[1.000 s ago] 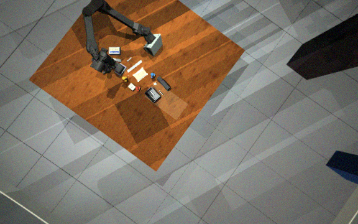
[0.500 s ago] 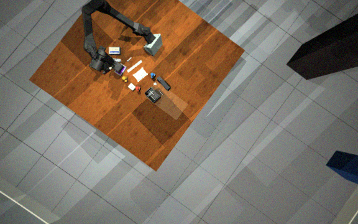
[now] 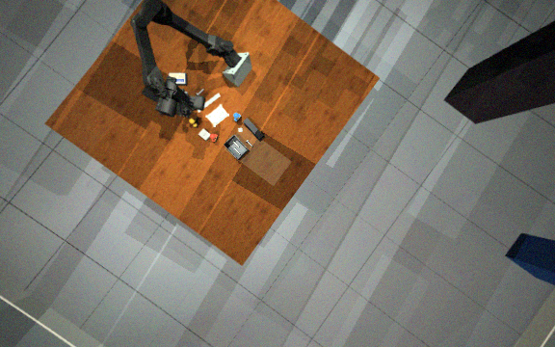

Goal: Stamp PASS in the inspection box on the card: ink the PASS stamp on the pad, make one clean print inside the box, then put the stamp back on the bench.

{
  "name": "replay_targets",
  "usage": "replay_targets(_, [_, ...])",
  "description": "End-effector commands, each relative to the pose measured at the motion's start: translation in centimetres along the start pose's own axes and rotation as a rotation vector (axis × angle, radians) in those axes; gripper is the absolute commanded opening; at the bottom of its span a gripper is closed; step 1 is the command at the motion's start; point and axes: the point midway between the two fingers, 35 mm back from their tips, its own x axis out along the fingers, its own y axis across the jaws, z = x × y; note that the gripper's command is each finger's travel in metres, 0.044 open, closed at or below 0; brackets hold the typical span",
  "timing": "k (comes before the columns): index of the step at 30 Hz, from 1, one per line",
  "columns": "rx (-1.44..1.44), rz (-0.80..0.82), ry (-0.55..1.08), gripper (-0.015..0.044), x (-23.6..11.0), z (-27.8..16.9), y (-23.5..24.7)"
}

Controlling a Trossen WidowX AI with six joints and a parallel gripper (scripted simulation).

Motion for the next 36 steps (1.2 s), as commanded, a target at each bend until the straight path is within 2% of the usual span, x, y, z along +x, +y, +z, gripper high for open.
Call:
replay_targets(1, [-0.122, 0.007, 0.002, 0.0, 0.1, 0.0, 1.7])
replay_targets(23, [-0.863, 0.005, 0.014, 0.0, 0.4, -1.0, 10.6])
replay_targets(36, [-0.885, 0.004, 0.015, 0.0, 1.0, -1.0, 10.9])
